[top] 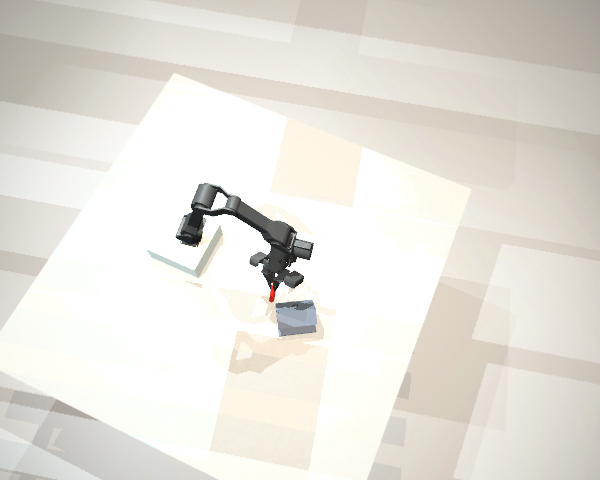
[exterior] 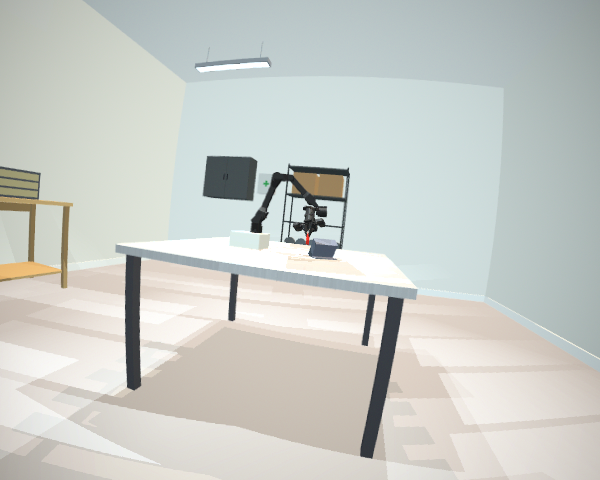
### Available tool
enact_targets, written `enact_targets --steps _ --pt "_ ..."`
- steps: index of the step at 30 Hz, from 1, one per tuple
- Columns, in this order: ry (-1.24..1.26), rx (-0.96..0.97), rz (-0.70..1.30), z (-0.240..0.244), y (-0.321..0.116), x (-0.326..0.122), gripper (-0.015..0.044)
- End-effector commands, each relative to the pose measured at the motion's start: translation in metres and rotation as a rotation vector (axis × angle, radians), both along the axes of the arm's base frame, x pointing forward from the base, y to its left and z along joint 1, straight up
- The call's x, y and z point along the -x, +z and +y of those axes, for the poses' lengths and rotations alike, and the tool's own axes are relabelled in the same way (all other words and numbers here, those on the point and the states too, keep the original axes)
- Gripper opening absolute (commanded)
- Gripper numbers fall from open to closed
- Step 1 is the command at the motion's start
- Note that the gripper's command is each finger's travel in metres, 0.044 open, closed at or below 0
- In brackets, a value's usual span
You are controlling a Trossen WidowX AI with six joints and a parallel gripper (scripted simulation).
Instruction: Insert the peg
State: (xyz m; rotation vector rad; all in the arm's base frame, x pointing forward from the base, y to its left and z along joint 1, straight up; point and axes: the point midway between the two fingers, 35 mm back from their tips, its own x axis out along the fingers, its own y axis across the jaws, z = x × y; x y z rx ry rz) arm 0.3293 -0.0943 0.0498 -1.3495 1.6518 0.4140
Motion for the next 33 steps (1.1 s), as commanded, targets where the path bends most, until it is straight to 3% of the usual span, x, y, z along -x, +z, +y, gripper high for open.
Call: enact_targets --steps 1,33 --pt "0.034 0.024 0.017 0.002 -0.001 -0.002 0.0" --pt "0.332 0.214 0.128 0.038 0.003 -0.019 0.0"
